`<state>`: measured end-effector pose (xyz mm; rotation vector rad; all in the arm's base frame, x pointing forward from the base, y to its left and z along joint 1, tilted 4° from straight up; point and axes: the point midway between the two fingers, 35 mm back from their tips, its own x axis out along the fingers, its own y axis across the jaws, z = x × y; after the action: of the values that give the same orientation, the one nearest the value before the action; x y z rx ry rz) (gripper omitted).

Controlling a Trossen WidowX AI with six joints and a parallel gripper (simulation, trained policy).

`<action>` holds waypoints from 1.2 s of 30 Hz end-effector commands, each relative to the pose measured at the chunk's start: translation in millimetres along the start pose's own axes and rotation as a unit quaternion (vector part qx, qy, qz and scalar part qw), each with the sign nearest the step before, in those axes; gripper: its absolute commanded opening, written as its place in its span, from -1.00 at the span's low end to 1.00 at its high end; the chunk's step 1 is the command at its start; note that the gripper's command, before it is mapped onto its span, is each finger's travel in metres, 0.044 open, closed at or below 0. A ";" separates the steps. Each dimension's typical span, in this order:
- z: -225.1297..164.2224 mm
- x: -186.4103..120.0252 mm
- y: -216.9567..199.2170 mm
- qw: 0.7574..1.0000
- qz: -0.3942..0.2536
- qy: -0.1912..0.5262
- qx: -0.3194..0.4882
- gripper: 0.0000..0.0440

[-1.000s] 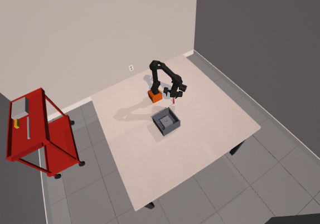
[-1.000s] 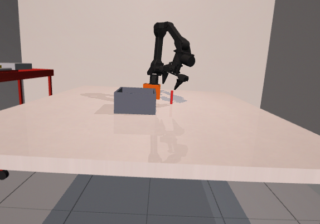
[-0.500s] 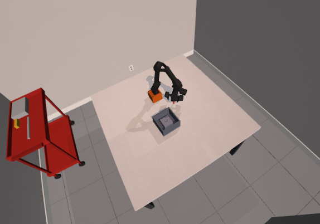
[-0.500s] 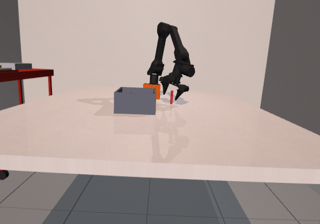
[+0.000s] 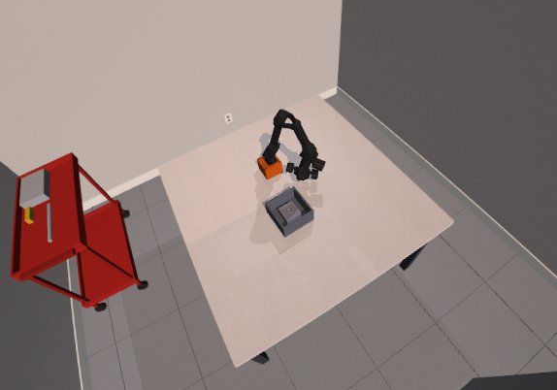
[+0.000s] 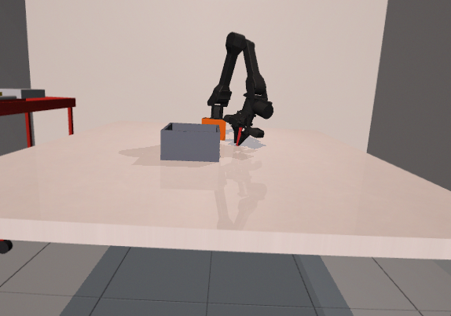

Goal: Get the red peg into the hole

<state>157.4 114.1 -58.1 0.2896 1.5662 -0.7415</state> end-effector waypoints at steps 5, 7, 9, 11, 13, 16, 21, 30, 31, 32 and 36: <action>8.7 -9.7 3.0 1.000 -0.011 -0.012 0.000 -1.00; 12.5 -16.5 4.0 1.000 -0.010 -0.018 0.000 -1.00; 16.6 -23.8 4.6 1.000 -0.010 -0.024 0.001 -1.00; 20.9 -31.3 4.7 1.000 -0.009 -0.030 0.003 -1.00; 25.3 -39.0 4.6 0.999 -0.009 -0.035 0.004 -1.00; 32.4 -50.9 4.1 0.999 -0.008 -0.043 0.007 -1.00; 46.3 -71.5 3.5 0.998 -0.006 -0.057 0.017 -1.00; 78.9 -104.3 1.6 0.995 0.003 -0.077 0.059 -1.00; 83.1 -106.8 0.8 0.995 0.003 -0.079 0.065 -1.00; 87.4 -109.0 -0.1 0.994 0.004 -0.080 0.071 -1.00; 106.3 -115.6 -3.7 0.992 0.008 -0.087 0.096 -1.00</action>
<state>249.2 82.1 50.9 0.3522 1.3495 -0.8654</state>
